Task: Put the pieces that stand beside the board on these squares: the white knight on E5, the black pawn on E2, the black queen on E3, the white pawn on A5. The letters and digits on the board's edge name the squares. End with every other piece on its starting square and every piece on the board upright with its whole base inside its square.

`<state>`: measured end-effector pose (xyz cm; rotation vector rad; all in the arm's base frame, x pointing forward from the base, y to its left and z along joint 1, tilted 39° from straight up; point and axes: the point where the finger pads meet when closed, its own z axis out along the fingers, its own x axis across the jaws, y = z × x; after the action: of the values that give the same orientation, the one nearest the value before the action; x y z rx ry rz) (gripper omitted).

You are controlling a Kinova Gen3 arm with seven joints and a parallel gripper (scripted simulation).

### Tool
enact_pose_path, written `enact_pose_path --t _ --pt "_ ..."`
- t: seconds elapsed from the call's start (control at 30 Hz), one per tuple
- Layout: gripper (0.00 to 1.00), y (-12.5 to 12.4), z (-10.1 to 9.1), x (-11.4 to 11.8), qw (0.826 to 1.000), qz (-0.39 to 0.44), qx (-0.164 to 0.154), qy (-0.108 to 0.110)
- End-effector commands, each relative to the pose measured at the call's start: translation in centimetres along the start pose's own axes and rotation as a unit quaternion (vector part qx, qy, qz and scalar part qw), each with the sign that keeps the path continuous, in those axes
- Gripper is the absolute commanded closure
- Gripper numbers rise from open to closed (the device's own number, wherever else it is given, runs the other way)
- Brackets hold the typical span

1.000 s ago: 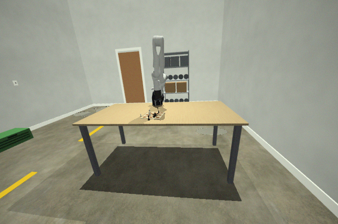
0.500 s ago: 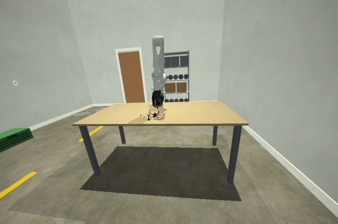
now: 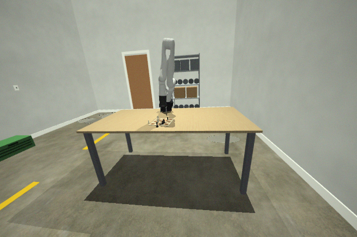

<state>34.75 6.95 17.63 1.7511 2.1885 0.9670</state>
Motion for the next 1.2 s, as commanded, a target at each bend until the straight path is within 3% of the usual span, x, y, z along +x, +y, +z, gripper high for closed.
enact_pose_path --t 0.0,0.1,0.2,0.3,0.5,0.57,0.6,0.9,1.03,1.13,1.17 --pt "0.0 0.5 0.4 -0.2 1.0 0.004 0.015 -0.003" --pt "0.0 2.2 0.6 -1.1 0.993 0.113 0.016 -0.013" --pt "0.0 4.1 0.7 -1.9 0.973 0.229 0.017 -0.019" --pt "0.0 6.0 0.7 -2.6 0.939 0.343 0.019 -0.022" --pt "0.0 9.9 0.7 -3.7 0.855 0.519 0.007 -0.018" --pt "0.0 9.9 0.7 -3.7 0.855 0.519 0.007 -0.018" --pt "0.0 10.5 0.6 -3.8 0.825 0.565 0.022 -0.017" --pt "0.0 14.7 0.2 -4.6 0.714 0.7 0.01 0.007" --pt "0.0 15.6 0.1 -4.8 0.679 0.734 0.022 0.009" --pt "0.0 15.7 0.1 -4.8 0.672 0.74 0.026 0.009" --pt "0.0 15.8 0.1 -4.8 0.658 0.752 0.038 0.004"
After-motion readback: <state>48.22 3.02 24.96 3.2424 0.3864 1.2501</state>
